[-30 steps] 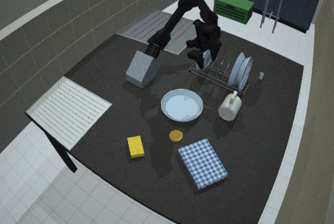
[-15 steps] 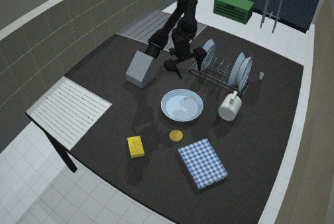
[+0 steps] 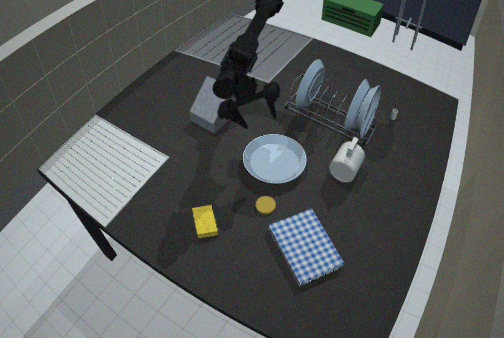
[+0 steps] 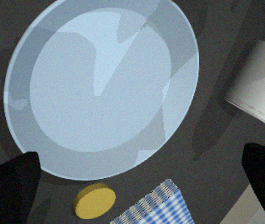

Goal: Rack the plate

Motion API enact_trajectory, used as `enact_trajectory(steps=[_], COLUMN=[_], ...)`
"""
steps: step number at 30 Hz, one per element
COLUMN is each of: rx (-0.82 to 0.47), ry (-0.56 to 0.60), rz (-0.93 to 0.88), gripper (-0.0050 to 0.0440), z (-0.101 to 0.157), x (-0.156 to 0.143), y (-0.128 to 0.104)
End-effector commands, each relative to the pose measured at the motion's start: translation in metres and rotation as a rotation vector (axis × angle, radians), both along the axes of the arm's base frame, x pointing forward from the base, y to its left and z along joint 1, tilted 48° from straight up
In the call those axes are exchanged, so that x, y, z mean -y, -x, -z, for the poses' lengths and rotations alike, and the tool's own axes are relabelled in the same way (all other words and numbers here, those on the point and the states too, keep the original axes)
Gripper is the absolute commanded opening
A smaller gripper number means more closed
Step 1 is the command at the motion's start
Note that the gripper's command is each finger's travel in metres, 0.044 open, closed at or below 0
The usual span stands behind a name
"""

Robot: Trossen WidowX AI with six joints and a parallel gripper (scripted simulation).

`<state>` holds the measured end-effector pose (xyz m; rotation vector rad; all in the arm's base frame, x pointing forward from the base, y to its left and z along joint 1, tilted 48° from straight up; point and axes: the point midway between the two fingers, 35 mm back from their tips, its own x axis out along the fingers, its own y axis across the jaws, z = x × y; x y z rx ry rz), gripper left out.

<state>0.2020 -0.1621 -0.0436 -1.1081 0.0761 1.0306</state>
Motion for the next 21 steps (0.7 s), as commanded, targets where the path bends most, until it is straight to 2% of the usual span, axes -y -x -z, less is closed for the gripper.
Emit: enact_trajectory(steps=[1, 6, 8, 12, 19, 21], rx=[-0.051, -0.089, -0.089, -0.109, -0.11, -0.11], ry=[-0.114, -0.23, -0.23, -0.308, -0.312, -0.312], rz=[0.115, 0.239, 0.239, 0.318, 0.322, 0.322], gripper=[0.044, 0.044, 0.044, 0.044, 0.044, 0.039], z=[0.022, 0.038, 0.038, 0.047, 0.047, 0.047], x=[-0.006, -0.015, -0.015, -0.022, -0.023, -0.023], y=[0.022, 0.042, 0.042, 0.054, 0.054, 0.054])
